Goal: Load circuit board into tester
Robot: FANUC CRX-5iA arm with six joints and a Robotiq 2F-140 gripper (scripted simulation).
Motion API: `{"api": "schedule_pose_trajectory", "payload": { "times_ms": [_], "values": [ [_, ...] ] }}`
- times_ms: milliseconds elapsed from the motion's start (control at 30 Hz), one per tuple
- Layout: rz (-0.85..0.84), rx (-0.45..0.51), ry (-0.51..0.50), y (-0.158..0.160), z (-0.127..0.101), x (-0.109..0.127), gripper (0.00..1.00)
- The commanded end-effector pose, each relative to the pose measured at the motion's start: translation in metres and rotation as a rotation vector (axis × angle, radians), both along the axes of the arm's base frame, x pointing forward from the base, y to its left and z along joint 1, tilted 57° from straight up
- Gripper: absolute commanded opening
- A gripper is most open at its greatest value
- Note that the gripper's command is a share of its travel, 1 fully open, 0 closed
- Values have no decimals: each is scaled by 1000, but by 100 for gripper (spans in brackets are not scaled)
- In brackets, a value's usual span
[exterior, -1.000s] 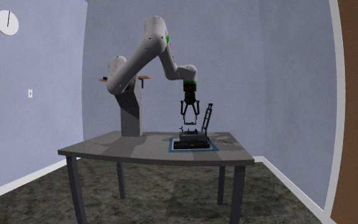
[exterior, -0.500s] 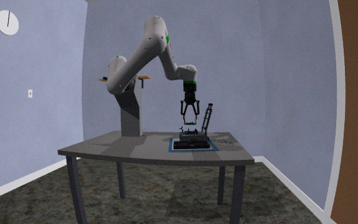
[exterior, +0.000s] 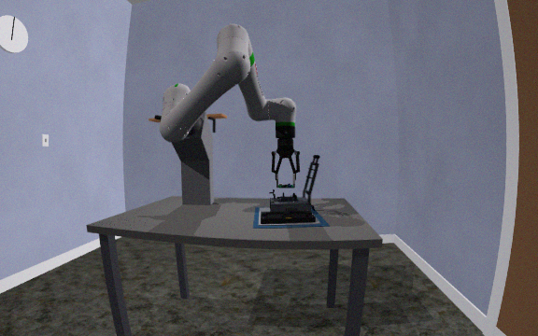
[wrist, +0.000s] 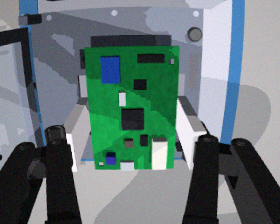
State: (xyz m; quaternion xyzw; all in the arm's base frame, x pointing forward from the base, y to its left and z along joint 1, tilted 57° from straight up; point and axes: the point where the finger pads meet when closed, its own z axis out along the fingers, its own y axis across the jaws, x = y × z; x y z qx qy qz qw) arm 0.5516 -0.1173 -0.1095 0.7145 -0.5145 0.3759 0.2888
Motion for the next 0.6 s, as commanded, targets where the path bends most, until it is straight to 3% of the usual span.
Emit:
{"api": "schedule_pose_trajectory", "payload": {
  "times_ms": [0,567],
  "values": [
    [0,0,0,-3,-2,1,46],
    [0,0,0,-24,-17,7,46]
  ]
}}
